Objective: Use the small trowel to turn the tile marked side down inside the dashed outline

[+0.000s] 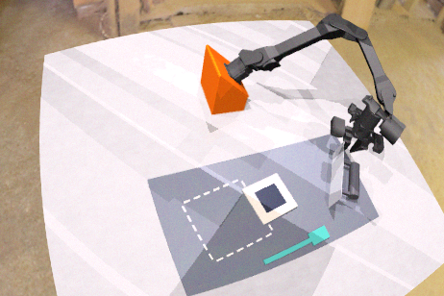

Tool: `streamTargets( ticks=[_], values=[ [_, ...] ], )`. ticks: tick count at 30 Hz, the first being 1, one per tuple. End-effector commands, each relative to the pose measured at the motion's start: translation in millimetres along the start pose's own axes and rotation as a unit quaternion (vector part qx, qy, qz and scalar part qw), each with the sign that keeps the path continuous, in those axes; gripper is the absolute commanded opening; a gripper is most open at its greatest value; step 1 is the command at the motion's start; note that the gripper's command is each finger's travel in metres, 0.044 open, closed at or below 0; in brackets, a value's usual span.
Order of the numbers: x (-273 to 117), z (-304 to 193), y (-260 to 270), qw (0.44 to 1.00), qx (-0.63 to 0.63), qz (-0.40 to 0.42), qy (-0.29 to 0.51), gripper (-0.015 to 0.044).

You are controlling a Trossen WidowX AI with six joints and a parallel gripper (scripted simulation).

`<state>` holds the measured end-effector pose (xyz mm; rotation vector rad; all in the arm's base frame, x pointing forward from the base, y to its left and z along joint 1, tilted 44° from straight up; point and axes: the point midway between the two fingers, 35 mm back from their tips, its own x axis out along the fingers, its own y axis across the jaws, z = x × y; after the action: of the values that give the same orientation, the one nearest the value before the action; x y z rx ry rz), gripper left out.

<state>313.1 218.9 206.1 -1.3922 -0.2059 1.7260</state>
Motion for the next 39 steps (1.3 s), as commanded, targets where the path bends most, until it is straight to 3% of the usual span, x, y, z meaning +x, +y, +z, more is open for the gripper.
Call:
streamTargets(
  ticks=[1,29,39],
  values=[
    [2.2,0.0,9.5,1.0,0.003,0.004,-0.003,0.01],
    [2.7,-0.3,66.2,1.0,0.004,0.006,-0.003,0.01],
    [2.5,-0.7,59.6,1.0,0.004,0.007,-0.002,0.01]
  ],
)
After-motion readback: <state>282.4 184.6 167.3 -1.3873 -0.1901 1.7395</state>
